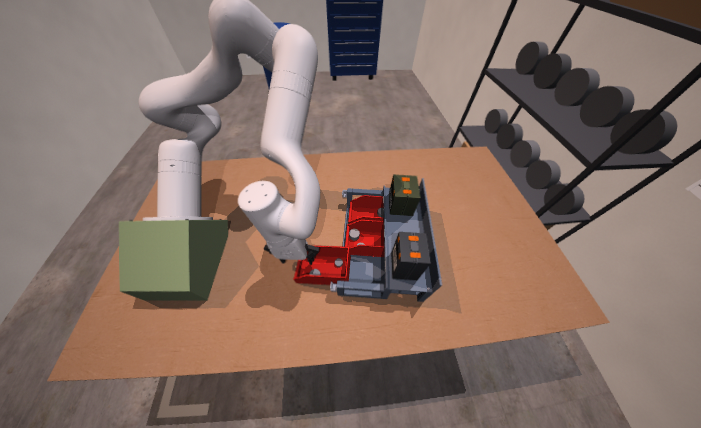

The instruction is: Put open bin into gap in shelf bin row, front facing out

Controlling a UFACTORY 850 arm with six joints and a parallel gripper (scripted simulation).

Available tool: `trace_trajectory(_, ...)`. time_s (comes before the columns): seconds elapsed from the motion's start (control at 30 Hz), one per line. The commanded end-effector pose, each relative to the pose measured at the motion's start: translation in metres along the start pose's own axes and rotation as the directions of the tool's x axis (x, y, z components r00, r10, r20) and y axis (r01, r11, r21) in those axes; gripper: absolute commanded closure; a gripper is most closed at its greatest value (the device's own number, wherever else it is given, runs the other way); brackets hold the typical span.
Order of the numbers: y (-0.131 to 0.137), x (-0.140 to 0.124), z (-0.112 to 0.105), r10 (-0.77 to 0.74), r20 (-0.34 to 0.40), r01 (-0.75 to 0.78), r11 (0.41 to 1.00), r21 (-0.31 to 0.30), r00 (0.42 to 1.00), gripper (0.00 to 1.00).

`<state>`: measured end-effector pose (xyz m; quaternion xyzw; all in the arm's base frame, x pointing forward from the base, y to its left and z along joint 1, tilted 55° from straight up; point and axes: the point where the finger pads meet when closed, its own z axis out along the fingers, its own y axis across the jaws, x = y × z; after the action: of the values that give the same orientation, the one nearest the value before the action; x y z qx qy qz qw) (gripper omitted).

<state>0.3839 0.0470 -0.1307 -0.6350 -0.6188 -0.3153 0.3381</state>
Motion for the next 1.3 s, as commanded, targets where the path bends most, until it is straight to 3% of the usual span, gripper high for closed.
trace_trajectory(0.0, 0.0013, -0.0001, -0.0070, -0.001, 0.001, 0.001, 1.000, -0.001, 1.000, 0.00)
trace_trajectory(1.27, 0.0020, -0.0002, -0.0148, -0.001, 0.001, 0.001, 1.000, -0.001, 1.000, 0.00)
